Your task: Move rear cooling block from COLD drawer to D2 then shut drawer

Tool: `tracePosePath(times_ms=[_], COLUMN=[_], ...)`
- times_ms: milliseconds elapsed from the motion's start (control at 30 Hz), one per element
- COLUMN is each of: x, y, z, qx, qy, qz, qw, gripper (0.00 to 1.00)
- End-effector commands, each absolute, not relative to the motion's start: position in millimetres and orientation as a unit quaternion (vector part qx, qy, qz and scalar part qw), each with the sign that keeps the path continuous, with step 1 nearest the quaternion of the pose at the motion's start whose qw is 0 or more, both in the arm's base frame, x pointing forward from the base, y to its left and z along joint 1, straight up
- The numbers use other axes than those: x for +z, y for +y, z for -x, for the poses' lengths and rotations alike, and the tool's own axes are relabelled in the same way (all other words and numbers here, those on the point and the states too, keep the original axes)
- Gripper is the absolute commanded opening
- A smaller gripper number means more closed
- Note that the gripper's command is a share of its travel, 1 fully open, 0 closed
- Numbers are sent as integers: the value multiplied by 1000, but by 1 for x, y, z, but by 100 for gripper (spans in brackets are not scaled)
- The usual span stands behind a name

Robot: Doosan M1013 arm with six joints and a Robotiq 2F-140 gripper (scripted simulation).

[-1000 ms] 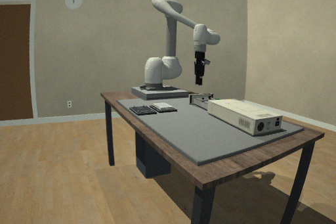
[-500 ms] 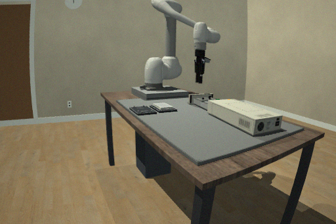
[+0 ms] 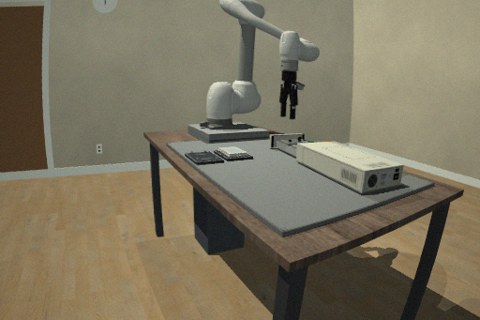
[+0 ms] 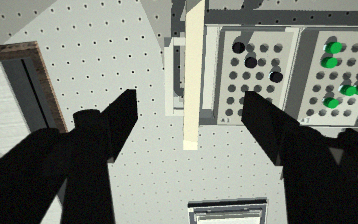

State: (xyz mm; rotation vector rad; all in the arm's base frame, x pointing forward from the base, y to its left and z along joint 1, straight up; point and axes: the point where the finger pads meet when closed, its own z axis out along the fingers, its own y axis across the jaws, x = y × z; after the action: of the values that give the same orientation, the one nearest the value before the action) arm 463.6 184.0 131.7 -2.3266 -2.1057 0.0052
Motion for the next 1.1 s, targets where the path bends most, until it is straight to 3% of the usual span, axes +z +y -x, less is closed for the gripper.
tracePosePath(times_ms=[0,1067], x=[133,129], y=[183,171], z=[-489,-609], qx=[1,2], qy=[-672,-673], qz=[740,740], qw=[3,3], gripper=[66,66])
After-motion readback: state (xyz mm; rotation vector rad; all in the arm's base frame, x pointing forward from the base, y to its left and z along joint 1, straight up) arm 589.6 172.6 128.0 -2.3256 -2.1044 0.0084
